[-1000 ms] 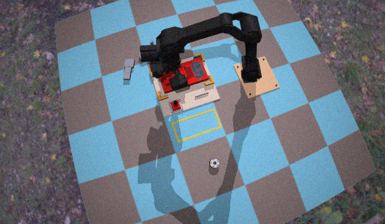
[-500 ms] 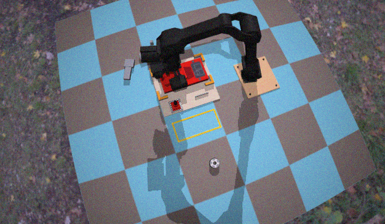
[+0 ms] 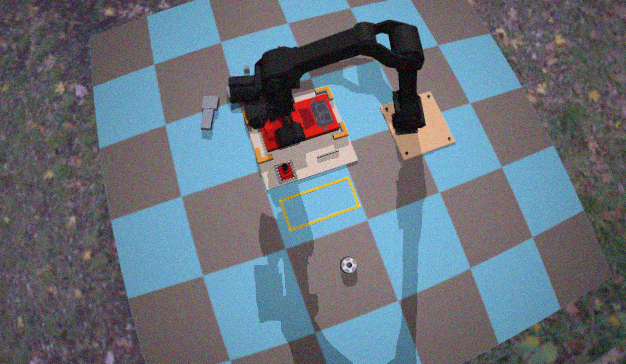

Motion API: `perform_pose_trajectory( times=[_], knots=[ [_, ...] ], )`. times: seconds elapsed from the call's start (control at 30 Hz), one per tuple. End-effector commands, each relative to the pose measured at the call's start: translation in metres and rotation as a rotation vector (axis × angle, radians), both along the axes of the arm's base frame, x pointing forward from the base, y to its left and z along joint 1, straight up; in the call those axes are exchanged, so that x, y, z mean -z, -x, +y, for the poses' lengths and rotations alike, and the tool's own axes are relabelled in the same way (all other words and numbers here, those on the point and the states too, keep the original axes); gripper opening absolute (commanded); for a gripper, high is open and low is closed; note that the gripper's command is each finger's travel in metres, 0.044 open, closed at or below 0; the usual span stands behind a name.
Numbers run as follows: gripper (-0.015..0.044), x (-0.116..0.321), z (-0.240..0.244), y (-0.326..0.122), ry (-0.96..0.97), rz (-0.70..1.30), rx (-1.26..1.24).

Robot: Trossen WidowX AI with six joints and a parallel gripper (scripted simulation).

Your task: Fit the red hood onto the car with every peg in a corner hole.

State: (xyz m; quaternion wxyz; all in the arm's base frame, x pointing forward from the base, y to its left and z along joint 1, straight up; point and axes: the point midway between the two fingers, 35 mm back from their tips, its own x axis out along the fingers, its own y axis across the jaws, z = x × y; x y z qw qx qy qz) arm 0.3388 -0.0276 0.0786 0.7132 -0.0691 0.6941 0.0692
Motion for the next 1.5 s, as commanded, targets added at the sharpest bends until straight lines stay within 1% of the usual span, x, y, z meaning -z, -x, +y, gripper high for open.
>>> perform_pose_trajectory(
  times=[0.0, 0.1, 0.67, 0.77, 0.87, 1.13, 1.47],
  knots=[
    [0.0000, 0.000, 0.000, 0.000, 0.001, -0.001, 0.001],
    [0.0000, 0.000, 0.000, 0.000, 0.000, 0.000, 0.000],
    [0.0440, 0.000, 0.000, 0.000, 0.000, 0.000, 0.000],
    [0.0440, 0.000, 0.000, 0.000, 0.000, 0.000, 0.000],
    [0.0440, -0.009, 0.000, -0.001, 0.001, -0.001, 0.000],
    [0.0440, -0.069, 0.000, 0.002, 0.005, -0.005, 0.000],
    [0.0440, -0.071, 0.000, 0.002, 0.005, -0.005, 0.000]
  ],
)
